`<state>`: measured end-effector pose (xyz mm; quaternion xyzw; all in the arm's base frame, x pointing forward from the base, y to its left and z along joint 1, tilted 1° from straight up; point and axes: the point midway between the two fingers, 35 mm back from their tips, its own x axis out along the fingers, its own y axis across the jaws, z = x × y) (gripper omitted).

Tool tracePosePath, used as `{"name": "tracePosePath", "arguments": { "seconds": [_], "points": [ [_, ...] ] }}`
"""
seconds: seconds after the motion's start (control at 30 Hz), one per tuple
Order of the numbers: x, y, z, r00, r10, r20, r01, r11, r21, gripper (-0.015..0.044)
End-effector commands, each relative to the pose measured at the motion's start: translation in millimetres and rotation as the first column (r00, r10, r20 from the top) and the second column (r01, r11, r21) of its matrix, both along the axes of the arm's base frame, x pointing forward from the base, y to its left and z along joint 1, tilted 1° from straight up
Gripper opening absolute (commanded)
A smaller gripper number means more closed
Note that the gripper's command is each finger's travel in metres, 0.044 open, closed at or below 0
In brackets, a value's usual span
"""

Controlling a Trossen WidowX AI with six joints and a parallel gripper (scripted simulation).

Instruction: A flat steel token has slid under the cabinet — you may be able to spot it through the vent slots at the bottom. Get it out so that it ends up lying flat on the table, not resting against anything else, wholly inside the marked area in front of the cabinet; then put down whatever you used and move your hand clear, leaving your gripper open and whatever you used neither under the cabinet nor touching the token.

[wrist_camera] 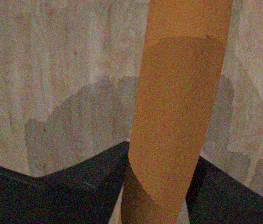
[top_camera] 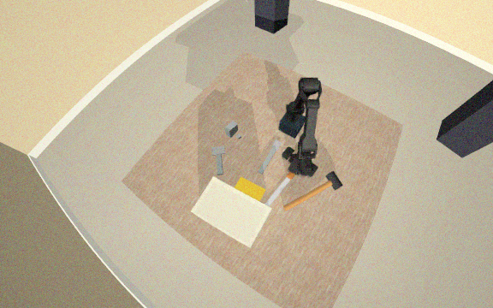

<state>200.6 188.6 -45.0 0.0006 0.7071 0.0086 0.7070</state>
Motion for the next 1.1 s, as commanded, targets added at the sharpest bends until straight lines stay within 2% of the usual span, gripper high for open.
{"name": "tracePosePath", "arguments": {
  "seconds": [0.0,0.67,0.9,0.93,1.03,1.07],
  "points": [
    [-1.5,-5.8,1.0,1.0,0.019,-0.002,-0.019,1.0,0.0,0.0],
    [-3.9,-30.0,1.9,0.999,0.049,-0.004,-0.049,0.999,-0.002,0.0],
    [-3.4,-27.1,1.3,0.999,0.049,-0.006,-0.049,0.999,-0.002,0.0184],
    [-3.4,-27.1,1.3,0.999,0.049,-0.006,-0.049,0.999,-0.002,0.02],
    [-3.3,-27.0,1.5,0.999,0.049,-0.005,-0.049,0.999,-0.001,0.02],
    [-3.4,-27.2,1.4,0.999,0.049,-0.004,-0.049,0.999,-0.002,0.0226]
  ]
}}
